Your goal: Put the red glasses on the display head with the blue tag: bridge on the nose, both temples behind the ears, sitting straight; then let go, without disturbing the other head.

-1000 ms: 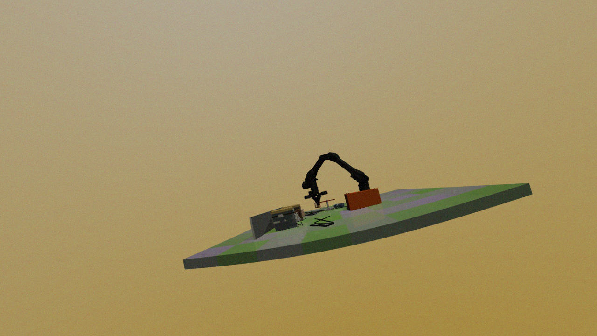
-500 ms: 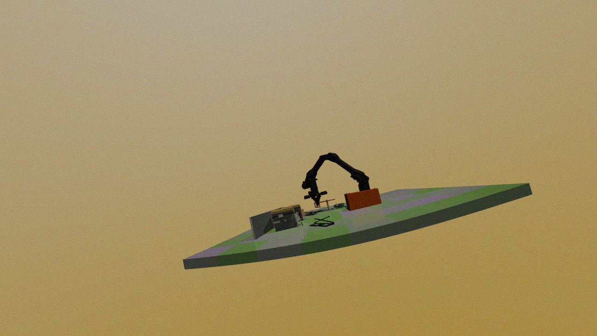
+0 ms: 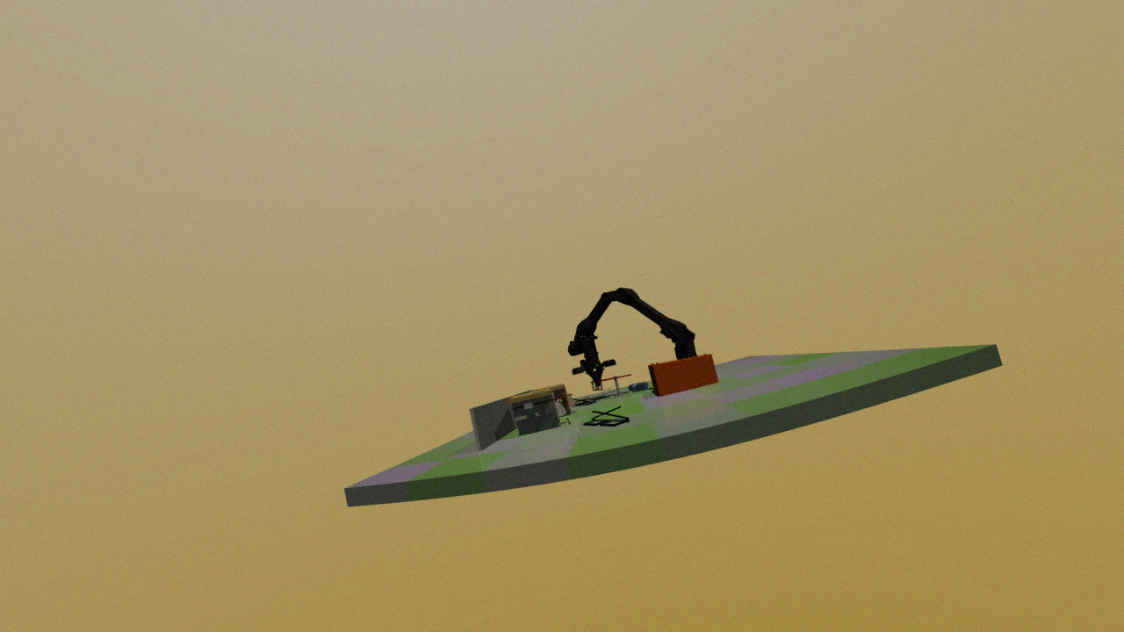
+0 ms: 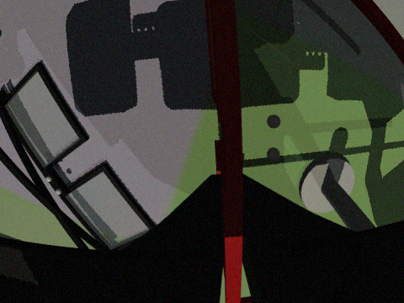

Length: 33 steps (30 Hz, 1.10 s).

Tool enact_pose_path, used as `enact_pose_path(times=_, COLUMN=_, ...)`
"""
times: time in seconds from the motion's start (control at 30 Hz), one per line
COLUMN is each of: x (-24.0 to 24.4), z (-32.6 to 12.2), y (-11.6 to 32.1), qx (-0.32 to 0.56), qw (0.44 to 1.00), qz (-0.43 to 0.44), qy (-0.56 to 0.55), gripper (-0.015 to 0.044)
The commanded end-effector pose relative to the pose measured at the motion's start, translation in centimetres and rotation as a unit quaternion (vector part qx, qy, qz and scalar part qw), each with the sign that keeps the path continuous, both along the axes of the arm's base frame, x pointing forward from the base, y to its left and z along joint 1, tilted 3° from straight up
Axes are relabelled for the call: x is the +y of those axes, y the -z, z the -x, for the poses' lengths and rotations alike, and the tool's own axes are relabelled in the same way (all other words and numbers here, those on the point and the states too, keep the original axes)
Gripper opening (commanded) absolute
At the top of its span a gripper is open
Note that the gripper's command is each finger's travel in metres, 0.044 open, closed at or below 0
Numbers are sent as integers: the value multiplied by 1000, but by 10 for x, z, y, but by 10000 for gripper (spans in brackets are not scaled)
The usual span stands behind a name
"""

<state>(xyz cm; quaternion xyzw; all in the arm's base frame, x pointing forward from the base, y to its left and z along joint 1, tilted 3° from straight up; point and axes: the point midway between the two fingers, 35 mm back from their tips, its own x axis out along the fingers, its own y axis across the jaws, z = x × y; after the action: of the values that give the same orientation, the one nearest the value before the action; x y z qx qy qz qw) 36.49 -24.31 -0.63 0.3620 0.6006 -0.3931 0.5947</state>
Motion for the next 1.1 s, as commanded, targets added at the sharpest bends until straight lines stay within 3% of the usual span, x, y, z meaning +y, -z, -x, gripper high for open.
enact_pose_path(times=0.0, x=-3, z=-3, y=-3, qx=-4, qw=1000, qz=4, qy=-2, gripper=0)
enact_pose_path(times=1.07, x=1, z=-1, y=-3, qx=-4, qw=1000, qz=4, qy=-2, gripper=0)
